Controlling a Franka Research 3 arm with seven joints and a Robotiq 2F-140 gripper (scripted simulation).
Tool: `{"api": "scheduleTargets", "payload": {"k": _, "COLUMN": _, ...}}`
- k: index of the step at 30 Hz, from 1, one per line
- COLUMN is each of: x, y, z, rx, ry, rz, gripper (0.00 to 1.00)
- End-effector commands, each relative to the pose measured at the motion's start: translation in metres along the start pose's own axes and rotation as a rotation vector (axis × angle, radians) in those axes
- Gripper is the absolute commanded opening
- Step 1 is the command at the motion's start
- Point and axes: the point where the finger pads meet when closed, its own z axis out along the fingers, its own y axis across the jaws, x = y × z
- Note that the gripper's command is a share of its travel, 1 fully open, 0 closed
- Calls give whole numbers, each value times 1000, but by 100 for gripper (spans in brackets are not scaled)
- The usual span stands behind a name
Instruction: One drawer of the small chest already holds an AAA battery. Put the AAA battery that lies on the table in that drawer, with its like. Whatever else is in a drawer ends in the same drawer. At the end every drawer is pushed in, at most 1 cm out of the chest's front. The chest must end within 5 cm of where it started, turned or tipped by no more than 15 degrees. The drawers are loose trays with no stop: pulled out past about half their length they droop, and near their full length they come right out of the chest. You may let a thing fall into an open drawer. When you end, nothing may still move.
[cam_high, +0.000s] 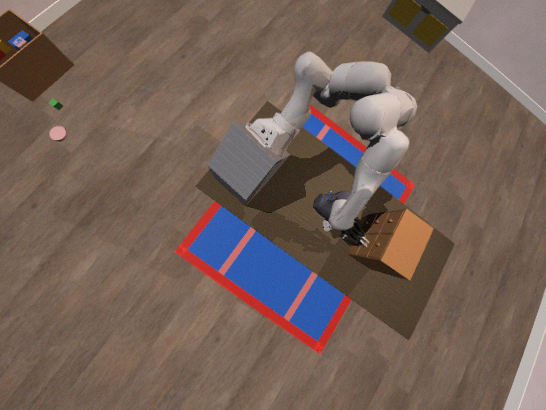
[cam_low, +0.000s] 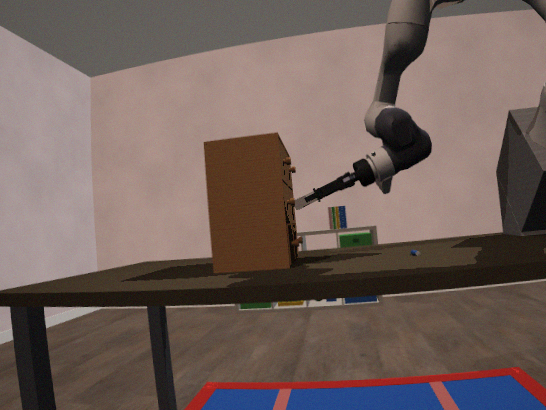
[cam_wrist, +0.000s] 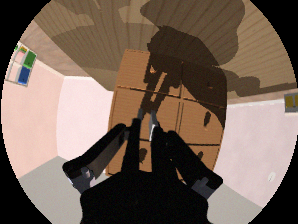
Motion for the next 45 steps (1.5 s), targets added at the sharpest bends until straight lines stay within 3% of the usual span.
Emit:
{"api": "scheduleTargets", "payload": {"k": 1, "x": -1, "y": -1, "z": 1, "rx": 3, "ry": -2, "rz": 7, "gripper": 8}}
{"api": "scheduleTargets", "payload": {"k": 26, "x": 2, "y": -1, "z": -7, "rx": 3, "ry": -2, "rz": 7, "gripper": 8}}
{"api": "scheduleTargets", "payload": {"k": 45, "x": 9, "y": -1, "z": -26, "rx": 3, "ry": -2, "rz": 7, "gripper": 8}}
